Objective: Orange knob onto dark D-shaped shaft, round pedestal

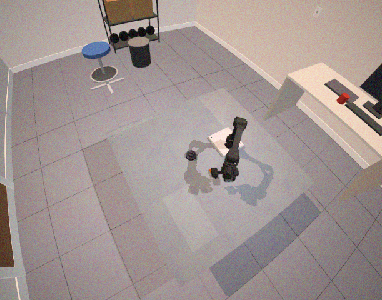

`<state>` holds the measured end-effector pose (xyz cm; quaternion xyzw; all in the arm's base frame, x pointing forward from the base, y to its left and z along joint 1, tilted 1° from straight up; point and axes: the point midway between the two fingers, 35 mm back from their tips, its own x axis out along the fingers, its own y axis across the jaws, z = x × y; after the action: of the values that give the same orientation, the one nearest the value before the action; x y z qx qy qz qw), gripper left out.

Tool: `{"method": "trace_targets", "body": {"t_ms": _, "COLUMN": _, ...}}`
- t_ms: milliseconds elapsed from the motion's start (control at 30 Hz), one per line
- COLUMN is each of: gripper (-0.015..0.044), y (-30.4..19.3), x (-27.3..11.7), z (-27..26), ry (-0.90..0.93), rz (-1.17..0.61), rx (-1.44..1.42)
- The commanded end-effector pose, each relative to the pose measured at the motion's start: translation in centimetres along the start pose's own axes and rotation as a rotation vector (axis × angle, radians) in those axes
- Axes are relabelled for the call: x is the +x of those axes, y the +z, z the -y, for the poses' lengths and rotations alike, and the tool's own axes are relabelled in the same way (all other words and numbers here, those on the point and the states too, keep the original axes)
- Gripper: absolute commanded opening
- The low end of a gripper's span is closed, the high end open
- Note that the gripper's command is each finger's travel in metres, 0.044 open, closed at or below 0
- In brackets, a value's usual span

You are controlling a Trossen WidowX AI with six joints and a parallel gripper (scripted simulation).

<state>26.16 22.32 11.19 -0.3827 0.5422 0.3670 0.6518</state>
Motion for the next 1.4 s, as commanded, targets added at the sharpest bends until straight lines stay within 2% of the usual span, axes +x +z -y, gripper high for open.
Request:
{"method": "trace_targets", "body": {"t_ms": 0, "gripper": 0.0440, "y": -6.6, "x": 1.6, "z": 2.7, "ry": 0.054, "rz": -0.263, "rx": -0.298}}
{"method": "trace_targets", "body": {"t_ms": 400, "gripper": 0.0440, "y": -6.8, "x": 1.7, "z": 2.7, "ry": 0.057, "rz": -0.270, "rx": -0.307}}
{"method": "trace_targets", "body": {"t_ms": 533, "gripper": 0.0440, "y": -7.1, "x": 3.9, "z": 2.6, "ry": 0.057, "rz": -0.270, "rx": -0.307}}
{"method": "trace_targets", "body": {"t_ms": 1367, "gripper": 0.0440, "y": -7.4, "x": 7.2, "z": 2.4, "ry": 0.057, "rz": -0.270, "rx": -0.307}}
